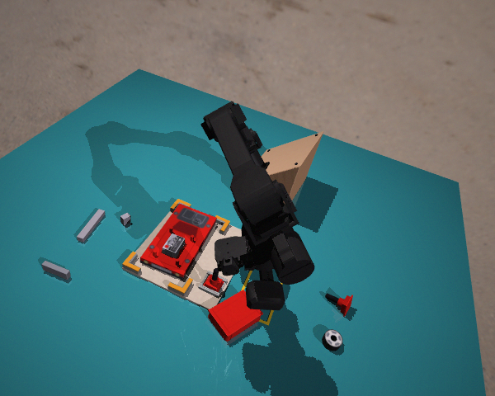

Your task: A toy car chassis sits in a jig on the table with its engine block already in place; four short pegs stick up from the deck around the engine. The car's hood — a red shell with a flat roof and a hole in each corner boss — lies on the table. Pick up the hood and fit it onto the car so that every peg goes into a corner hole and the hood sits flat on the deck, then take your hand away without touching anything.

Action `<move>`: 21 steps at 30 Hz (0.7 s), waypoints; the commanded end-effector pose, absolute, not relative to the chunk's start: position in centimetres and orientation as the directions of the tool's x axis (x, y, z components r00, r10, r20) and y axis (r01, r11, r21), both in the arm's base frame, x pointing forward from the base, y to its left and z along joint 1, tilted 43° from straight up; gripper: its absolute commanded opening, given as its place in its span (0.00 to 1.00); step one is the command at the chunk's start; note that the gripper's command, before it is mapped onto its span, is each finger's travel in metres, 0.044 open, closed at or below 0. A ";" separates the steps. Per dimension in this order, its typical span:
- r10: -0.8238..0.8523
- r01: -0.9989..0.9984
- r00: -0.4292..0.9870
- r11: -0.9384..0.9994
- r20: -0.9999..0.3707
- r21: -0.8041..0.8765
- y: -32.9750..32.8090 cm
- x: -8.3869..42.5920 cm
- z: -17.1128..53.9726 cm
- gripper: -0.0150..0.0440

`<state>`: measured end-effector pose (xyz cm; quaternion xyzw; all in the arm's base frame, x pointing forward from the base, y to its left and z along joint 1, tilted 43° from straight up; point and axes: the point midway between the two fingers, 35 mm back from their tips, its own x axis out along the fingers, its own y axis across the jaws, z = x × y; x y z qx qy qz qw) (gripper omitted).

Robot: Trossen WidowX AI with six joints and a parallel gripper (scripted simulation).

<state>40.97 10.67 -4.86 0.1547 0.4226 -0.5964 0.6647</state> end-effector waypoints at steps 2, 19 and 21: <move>-0.667 0.787 -0.075 0.417 -0.741 -0.455 9.1 41.3 -5.5 1.00; -0.669 0.539 -0.083 0.593 -0.738 -0.598 7.2 41.7 -6.3 1.00; -0.669 0.539 -0.083 0.593 -0.738 -0.598 7.2 41.7 -6.4 1.00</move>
